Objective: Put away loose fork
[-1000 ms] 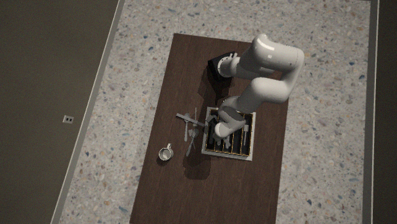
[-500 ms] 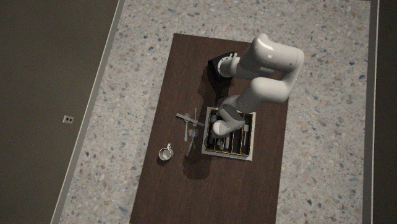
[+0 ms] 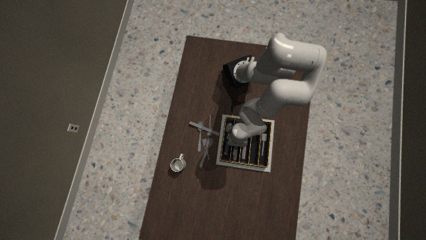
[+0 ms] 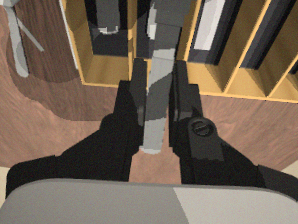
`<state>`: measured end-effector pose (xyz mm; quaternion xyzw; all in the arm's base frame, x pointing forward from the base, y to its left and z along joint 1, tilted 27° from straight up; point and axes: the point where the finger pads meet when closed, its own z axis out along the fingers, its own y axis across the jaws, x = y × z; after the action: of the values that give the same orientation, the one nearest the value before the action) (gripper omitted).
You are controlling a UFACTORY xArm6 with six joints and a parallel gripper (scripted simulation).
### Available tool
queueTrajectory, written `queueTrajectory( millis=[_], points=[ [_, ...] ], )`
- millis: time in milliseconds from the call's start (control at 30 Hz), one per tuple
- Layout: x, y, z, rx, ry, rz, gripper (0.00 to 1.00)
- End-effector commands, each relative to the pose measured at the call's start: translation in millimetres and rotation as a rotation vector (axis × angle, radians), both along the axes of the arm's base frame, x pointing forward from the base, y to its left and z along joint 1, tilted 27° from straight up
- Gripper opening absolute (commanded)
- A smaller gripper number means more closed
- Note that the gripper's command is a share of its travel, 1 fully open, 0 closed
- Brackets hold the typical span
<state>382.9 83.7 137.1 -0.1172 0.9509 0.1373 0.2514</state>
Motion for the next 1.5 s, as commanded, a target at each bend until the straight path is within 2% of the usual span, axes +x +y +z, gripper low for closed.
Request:
queueTrajectory(
  millis=[0, 833, 1467],
  points=[
    [1.8, 0.7, 2.1, 0.012, -0.025, 0.0, 0.05],
    [2.5, 1.3, 0.5, 0.012, -0.025, 0.0, 0.05],
    [10.1, 8.1, -19.6, 0.013, -0.026, 0.0, 0.05]
  ],
)
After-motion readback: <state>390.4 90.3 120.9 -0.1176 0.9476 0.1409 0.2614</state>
